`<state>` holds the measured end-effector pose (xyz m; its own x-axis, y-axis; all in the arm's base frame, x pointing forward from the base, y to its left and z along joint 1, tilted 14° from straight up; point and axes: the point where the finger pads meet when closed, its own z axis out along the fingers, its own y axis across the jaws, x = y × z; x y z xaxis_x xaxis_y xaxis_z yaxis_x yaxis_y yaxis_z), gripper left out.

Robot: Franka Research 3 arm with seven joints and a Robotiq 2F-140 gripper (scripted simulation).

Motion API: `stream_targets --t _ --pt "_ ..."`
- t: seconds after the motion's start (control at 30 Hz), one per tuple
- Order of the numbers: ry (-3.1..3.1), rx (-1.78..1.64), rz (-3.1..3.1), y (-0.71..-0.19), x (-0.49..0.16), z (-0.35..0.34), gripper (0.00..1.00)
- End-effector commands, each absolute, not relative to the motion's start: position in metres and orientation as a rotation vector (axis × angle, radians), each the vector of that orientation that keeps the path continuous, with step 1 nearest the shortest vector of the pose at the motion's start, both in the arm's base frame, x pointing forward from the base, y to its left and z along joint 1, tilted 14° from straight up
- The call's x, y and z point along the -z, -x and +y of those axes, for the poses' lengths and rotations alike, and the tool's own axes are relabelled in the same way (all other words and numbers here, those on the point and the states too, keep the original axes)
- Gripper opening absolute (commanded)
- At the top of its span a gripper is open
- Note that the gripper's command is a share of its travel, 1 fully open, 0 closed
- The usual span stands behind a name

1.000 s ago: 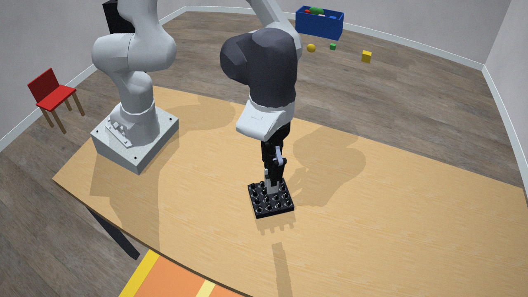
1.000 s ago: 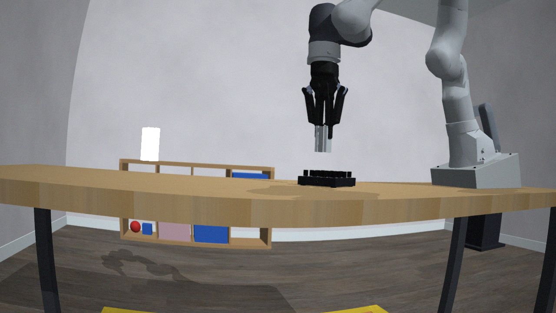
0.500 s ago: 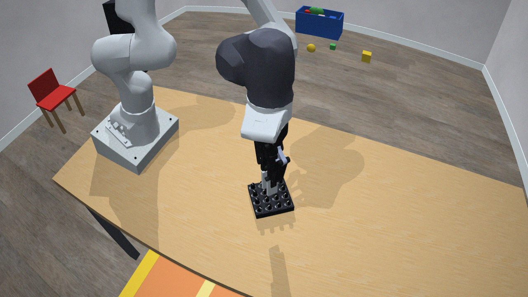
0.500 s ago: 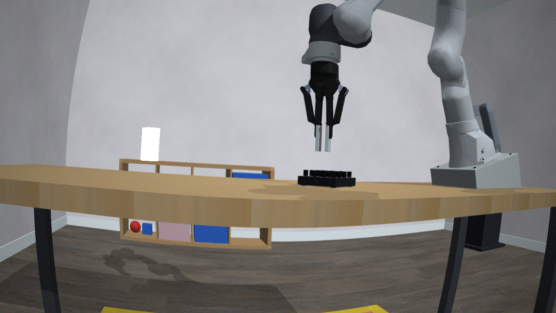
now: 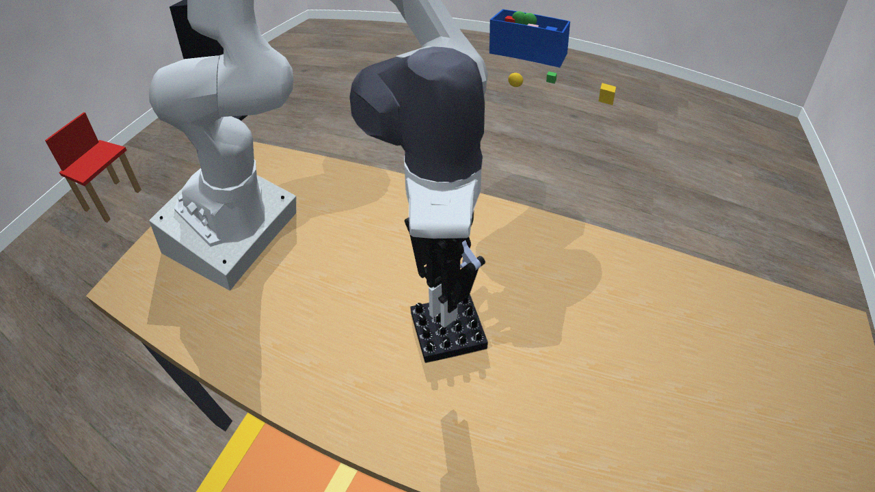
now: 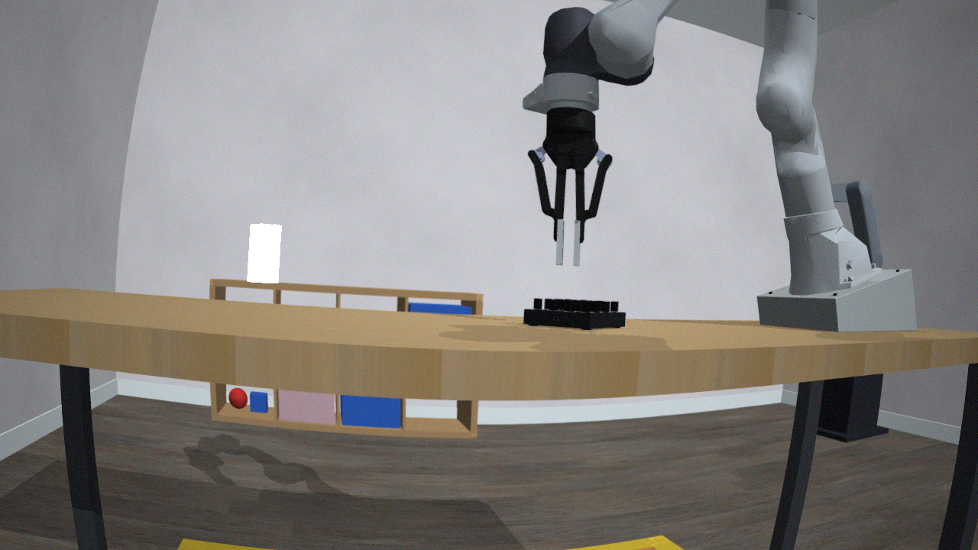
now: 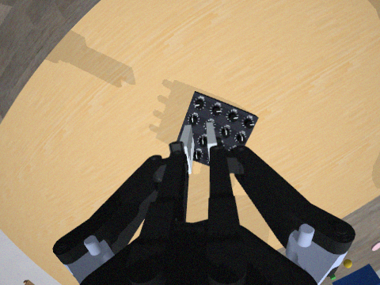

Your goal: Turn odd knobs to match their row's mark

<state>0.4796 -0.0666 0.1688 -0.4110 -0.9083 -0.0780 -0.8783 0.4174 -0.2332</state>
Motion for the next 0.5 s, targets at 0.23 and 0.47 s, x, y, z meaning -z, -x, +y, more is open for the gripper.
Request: stream_targets --t 0.23,0.47 --pt "1.899 0.267 2.253 -0.4779 -0.1687 -0.0724 0.12" --pt "2.017 0.280 2.159 -0.4764 -0.1687 -0.0750 0.12"
